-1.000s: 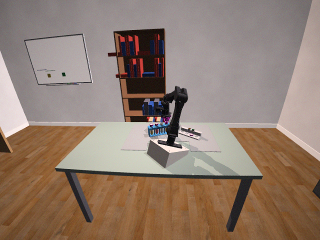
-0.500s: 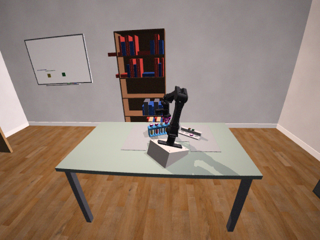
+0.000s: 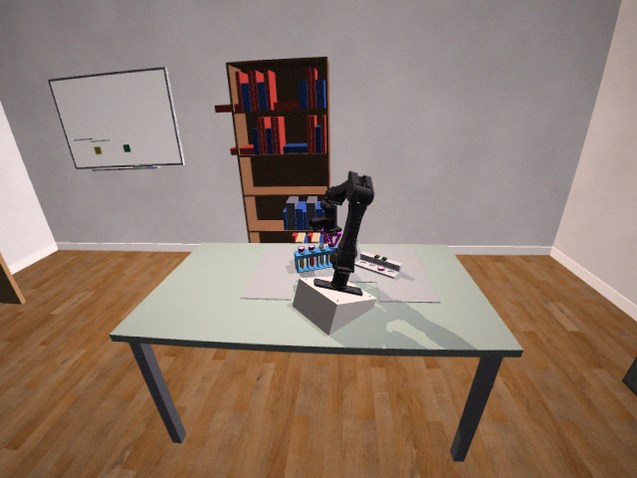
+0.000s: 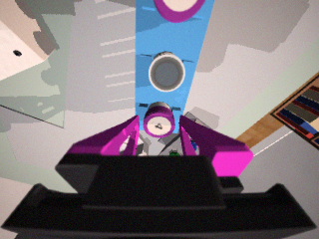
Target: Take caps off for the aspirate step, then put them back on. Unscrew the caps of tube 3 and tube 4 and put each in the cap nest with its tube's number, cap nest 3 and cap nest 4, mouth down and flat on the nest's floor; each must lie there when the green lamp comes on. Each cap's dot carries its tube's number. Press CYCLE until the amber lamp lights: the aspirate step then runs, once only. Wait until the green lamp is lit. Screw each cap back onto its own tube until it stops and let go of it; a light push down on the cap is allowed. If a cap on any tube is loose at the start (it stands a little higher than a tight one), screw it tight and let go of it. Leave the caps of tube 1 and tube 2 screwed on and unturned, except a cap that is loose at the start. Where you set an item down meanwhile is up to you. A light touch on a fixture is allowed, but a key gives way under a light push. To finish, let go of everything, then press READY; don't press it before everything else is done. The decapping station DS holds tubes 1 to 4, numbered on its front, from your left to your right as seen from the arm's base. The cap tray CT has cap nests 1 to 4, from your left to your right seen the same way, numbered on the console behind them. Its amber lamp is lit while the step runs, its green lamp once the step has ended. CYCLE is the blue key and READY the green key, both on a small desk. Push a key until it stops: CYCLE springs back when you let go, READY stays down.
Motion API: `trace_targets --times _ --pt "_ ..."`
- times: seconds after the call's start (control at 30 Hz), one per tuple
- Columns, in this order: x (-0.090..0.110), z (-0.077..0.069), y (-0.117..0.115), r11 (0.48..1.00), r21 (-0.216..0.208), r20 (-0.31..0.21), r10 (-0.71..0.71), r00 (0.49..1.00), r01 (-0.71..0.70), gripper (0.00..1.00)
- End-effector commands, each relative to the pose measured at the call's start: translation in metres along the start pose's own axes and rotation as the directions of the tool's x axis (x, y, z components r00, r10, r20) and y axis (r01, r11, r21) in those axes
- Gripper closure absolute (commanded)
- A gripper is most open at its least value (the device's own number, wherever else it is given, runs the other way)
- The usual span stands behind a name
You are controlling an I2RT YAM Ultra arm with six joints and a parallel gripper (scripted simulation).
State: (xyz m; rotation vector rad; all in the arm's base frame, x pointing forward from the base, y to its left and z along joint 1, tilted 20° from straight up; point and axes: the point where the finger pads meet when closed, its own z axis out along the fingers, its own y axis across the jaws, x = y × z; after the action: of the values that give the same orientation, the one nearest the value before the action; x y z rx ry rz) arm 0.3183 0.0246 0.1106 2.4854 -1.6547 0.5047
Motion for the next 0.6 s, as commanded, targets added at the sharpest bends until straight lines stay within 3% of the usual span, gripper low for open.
trace_targets --times 0.0,0.17,0.23,0.33,0.43,0.5,0.53,0.57 --pt "0.0004 -0.0031 -0.0021 1.0 0.012 -0.001 -0.009 1.0 0.009 0.51" --pt "0.0004 -0.0031 -0.0021 1.0 0.012 -0.001 -0.009 1.0 0.009 0.51" --pt "0.0005 -0.0029 -0.0021 0.988 0.012 0.001 0.157 0.988 -0.157 0.51" --pt "0.0005 -0.0029 -0.0021 0.923 0.011 0.003 0.385 0.923 -0.385 0.51" --pt "0.0005 -0.0029 -0.0021 0.882 0.011 0.005 0.471 0.882 -0.471 0.51" --pt "0.0005 -0.0029 -0.0021 0.803 0.01 0.006 0.596 0.803 -0.596 0.51" --pt "0.0005 -0.0029 -0.0021 0.792 0.01 0.006 0.611 0.792 -0.611 0.51" --pt "0.0005 -0.0029 -0.0021 0.739 0.009 0.007 0.673 0.739 -0.673 0.51"
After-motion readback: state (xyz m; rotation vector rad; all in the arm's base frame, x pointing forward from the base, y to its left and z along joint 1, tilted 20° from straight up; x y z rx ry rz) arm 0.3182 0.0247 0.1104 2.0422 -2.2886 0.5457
